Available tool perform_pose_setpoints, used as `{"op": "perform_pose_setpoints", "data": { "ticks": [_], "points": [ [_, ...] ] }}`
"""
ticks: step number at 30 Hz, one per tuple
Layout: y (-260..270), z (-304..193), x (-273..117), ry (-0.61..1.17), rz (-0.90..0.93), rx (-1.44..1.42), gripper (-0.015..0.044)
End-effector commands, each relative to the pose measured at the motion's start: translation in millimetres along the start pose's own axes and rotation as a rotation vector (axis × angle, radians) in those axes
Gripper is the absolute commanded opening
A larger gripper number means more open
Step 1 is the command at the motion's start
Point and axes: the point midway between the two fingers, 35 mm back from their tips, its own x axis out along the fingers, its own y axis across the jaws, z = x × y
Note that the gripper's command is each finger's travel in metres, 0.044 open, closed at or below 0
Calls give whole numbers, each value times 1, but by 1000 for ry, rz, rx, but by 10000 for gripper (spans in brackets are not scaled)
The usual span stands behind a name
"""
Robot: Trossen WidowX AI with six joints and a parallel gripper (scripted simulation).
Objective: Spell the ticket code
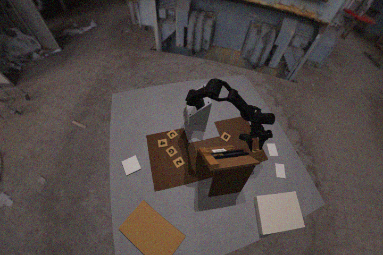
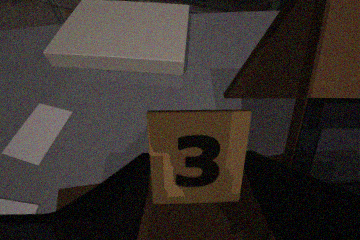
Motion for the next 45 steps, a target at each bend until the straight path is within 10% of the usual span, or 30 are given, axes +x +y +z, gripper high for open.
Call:
{"op": "perform_pose_setpoints", "data": {
  "ticks": [1,45],
  "points": [
    [-3,6,-2,-6,5,7,0],
    [-25,5,-1,-6,4,5,0]
  ]
}}
